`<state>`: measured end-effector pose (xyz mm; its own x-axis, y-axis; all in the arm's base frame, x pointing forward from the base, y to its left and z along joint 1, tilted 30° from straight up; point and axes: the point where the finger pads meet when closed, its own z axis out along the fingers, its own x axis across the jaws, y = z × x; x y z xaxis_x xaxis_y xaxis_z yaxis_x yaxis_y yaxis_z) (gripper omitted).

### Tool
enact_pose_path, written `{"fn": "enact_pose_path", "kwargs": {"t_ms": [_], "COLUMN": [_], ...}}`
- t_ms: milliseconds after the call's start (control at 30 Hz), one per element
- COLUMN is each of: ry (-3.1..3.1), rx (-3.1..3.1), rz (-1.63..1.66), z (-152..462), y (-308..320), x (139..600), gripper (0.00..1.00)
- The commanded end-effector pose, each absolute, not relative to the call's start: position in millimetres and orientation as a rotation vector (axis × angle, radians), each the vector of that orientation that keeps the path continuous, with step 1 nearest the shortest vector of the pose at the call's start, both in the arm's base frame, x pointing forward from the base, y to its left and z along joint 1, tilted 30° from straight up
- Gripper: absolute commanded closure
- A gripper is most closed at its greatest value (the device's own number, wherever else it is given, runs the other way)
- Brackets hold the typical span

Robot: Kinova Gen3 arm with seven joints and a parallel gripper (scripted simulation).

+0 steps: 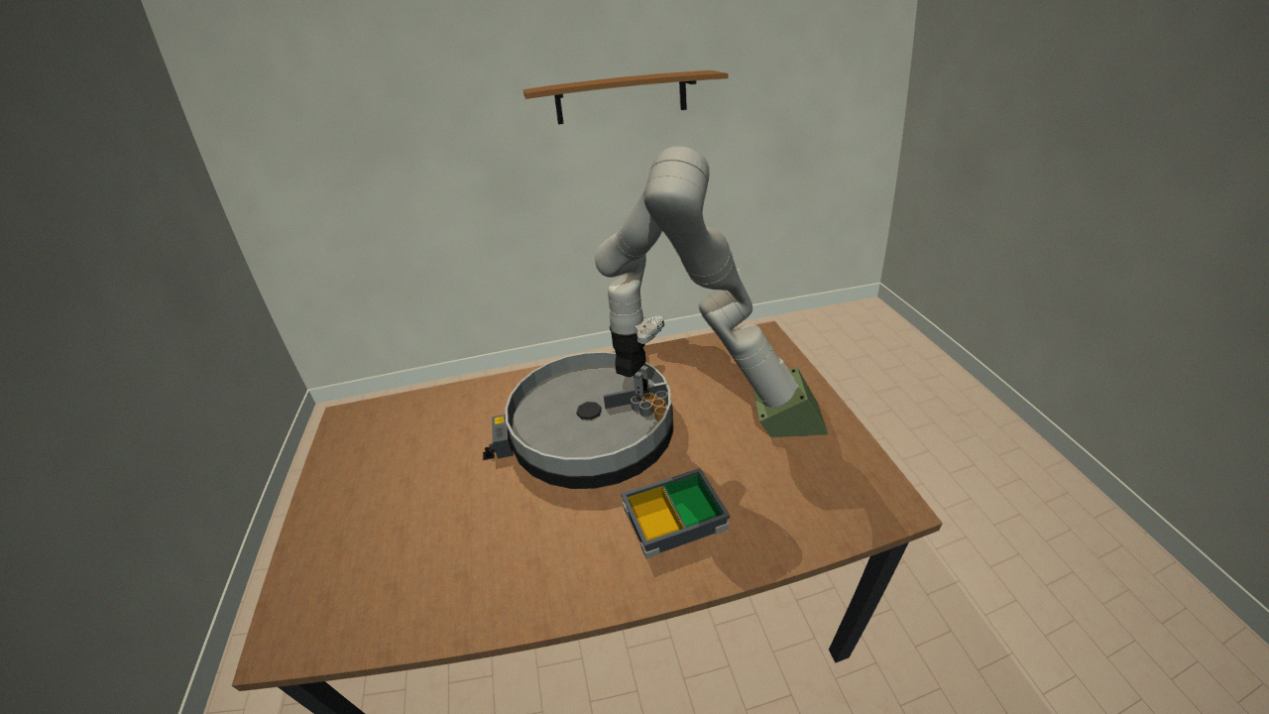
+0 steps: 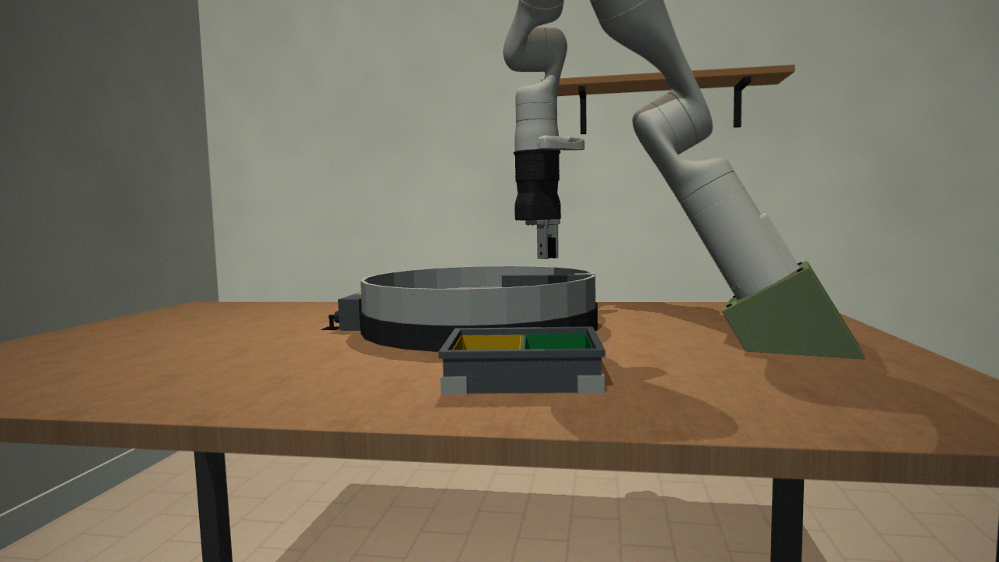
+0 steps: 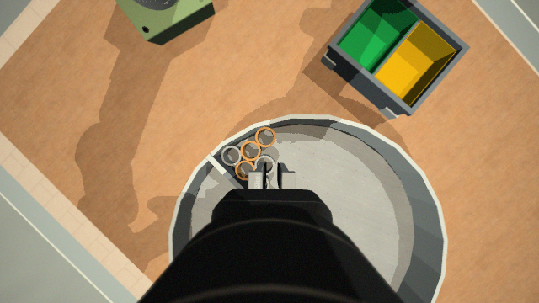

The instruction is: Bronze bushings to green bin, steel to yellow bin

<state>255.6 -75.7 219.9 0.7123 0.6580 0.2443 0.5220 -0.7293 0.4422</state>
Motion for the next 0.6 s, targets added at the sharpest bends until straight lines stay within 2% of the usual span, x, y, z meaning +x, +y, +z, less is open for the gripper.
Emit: {"fn": "enact_pose_path", "kwargs": {"t_ms": [0,567], "ry": [0.920,0.919], "rx": [2.578,2.580], "rz": [0.557,0.558], "z": [220,200], "y": [-76,-80], "x": [256,267], "gripper": [0.60,0.60]}}
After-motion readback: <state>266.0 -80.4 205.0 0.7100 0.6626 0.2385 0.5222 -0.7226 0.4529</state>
